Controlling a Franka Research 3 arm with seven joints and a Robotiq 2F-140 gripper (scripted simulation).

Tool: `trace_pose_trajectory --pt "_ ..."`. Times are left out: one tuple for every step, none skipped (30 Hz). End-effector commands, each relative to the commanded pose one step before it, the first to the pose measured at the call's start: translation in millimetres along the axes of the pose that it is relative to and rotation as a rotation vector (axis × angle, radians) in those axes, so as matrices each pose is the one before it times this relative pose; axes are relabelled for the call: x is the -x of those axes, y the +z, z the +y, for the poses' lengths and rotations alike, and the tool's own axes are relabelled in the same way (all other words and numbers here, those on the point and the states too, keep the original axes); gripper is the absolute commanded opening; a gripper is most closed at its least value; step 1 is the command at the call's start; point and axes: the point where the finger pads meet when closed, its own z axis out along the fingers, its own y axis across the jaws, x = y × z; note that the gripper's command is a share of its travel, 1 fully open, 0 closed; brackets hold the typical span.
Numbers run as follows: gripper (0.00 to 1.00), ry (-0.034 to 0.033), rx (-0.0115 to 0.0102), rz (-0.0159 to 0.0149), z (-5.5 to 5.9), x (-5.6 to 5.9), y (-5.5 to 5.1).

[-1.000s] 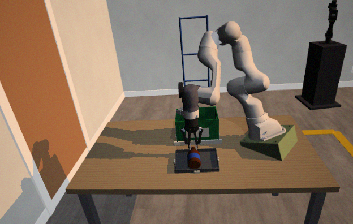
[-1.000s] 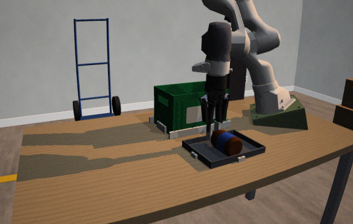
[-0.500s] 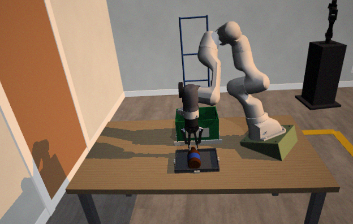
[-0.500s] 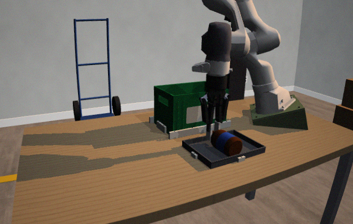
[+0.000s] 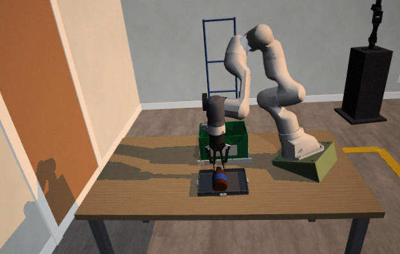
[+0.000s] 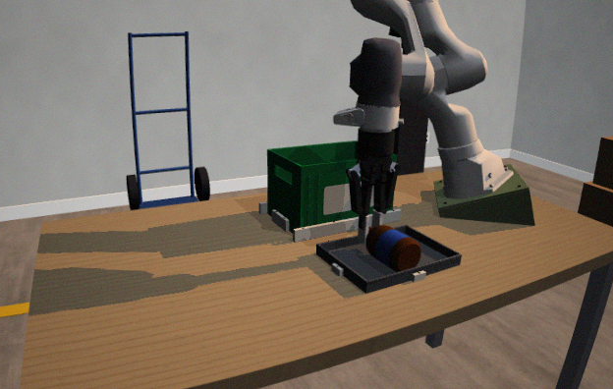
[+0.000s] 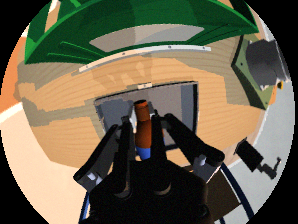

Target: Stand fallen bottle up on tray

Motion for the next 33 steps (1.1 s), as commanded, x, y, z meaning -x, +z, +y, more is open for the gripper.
trace_pose_trajectory --pt "0.00 0.00334 -0.00010 0.00086 0.19 -0.70 -0.67" --pt "0.00 0.00000 0.00000 0.00000 0.00 0.00 -0.24" --pt "0.00 0.00000 0.00000 0.00000 0.00 0.00 -0.27" --pt "0.00 0.00000 0.00000 0.00000 0.00 0.00 -0.29" --pt "0.00 0.00000 0.00000 0.00000 0.00 0.00 -0.31" --pt "0.00 0.00000 0.00000 0.00000 0.00 0.00 -0.33" --pt "0.00 0.00000 0.00000 0.00000 0.00 0.00 -0.35" --pt "0.00 0.00000 0.00000 0.00000 0.00 0.00 -0.37" --pt "0.00 0.00000 0.00000 0.00000 0.00 0.00 0.00" --pt "0.00 0.00000 0.00000 0.00000 0.00 0.00 0.00" --pt "0.00 0.00000 0.00000 0.00000 0.00 0.00 -0.40" --pt "0.00 0.00000 0.00000 0.00000 0.00 0.00 -0.42" --pt "0.00 0.00000 0.00000 0.00000 0.00 0.00 -0.45" --pt "0.00 0.00000 0.00000 0.00000 0.00 0.01 -0.48" --pt "0.00 0.00000 0.00000 0.00000 0.00 0.00 -0.50" --pt "0.00 0.00000 0.00000 0.00000 0.00 0.00 -0.53" --pt "0.00 0.00000 0.00000 0.00000 0.00 0.00 -0.55" --pt "0.00 0.00000 0.00000 0.00000 0.00 0.00 -0.58" --pt "0.00 0.00000 0.00000 0.00000 0.00 0.00 -0.60" --pt "0.00 0.00000 0.00000 0.00000 0.00 0.00 -0.63" --pt "0.00 0.00000 0.00000 0.00000 0.00 -0.01 -0.65" --pt "0.00 0.00000 0.00000 0.00000 0.00 0.00 -0.68" --pt "0.00 0.00000 0.00000 0.00000 0.00 0.01 -0.72" --pt "0.00 0.00000 0.00000 0.00000 0.00 0.00 -0.74" --pt "0.00 0.00000 0.00000 0.00000 0.00 0.00 -0.77" --pt "0.00 0.00000 0.00000 0.00000 0.00 0.00 0.00" --pt "0.00 0.00000 0.00000 0.00000 0.00 0.00 0.00" --pt "0.00 0.00000 0.00000 0.00000 0.00 0.00 -0.79" --pt "0.00 0.00000 0.00000 0.00000 0.00 -0.01 -0.81" --pt "0.00 0.00000 0.00000 0.00000 0.00 -0.01 -0.84" --pt "0.00 0.00000 0.00000 0.00000 0.00 0.01 -0.88" --pt "0.00 0.00000 0.00000 0.00000 0.00 0.00 -0.91" --pt "0.00 0.00000 0.00000 0.00000 0.00 0.00 -0.93"
